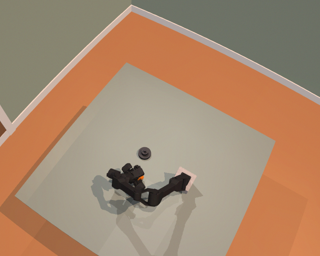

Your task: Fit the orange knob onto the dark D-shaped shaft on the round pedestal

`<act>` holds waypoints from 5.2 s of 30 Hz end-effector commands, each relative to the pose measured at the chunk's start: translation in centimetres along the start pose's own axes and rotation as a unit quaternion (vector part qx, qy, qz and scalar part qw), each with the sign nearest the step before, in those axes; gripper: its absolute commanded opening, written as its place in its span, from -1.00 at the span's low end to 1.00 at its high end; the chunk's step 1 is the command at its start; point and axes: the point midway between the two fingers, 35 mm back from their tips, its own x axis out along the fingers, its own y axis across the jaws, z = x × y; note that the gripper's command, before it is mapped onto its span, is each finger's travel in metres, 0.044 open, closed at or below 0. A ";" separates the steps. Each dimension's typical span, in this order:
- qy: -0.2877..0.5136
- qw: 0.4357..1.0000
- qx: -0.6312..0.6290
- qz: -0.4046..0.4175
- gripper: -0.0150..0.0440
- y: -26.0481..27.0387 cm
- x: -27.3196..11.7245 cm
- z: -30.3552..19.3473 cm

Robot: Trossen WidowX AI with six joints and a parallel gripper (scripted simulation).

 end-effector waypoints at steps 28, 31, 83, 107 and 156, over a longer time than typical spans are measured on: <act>-0.205 0.979 0.000 0.001 0.12 0.0 -1.2 -2.6; -0.202 0.979 0.000 0.003 0.12 0.0 -1.3 -2.7; 0.177 0.983 0.018 -0.046 1.00 0.2 -6.7 1.9; 0.271 0.835 -0.455 0.150 1.00 0.2 -9.3 3.5; 0.152 0.473 -0.825 0.270 1.00 0.2 -4.2 -0.3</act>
